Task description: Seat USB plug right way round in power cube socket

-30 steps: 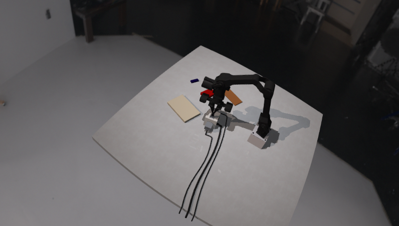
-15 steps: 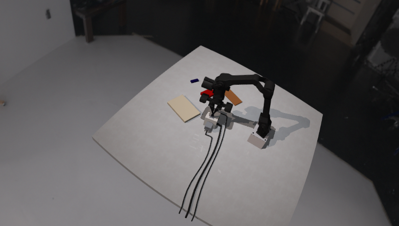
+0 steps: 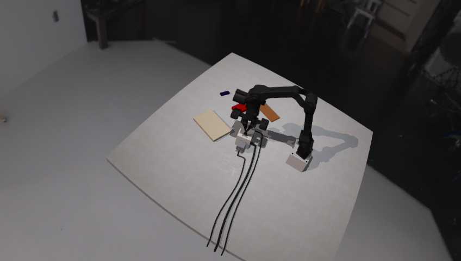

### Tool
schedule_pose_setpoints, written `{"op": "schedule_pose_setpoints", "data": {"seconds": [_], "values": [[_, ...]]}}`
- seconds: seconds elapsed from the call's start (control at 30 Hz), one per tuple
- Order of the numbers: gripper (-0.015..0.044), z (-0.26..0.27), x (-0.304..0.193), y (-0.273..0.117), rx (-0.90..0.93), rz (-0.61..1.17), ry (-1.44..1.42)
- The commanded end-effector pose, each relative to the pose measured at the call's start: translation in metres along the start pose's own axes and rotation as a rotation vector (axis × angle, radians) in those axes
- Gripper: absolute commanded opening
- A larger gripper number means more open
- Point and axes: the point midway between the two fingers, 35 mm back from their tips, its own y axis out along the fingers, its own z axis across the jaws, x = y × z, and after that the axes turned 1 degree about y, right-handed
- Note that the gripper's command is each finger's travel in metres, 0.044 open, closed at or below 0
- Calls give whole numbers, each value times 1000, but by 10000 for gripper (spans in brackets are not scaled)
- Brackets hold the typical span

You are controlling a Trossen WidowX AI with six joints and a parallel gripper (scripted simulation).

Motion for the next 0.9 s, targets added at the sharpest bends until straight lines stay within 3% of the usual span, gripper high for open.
{"op": "schedule_pose_setpoints", "data": {"seconds": [0.0, 0.87], "values": [[0, 0, 0, 2, -2, 3, -3], [0, 0, 0, 5, -2, 3, -3]]}}
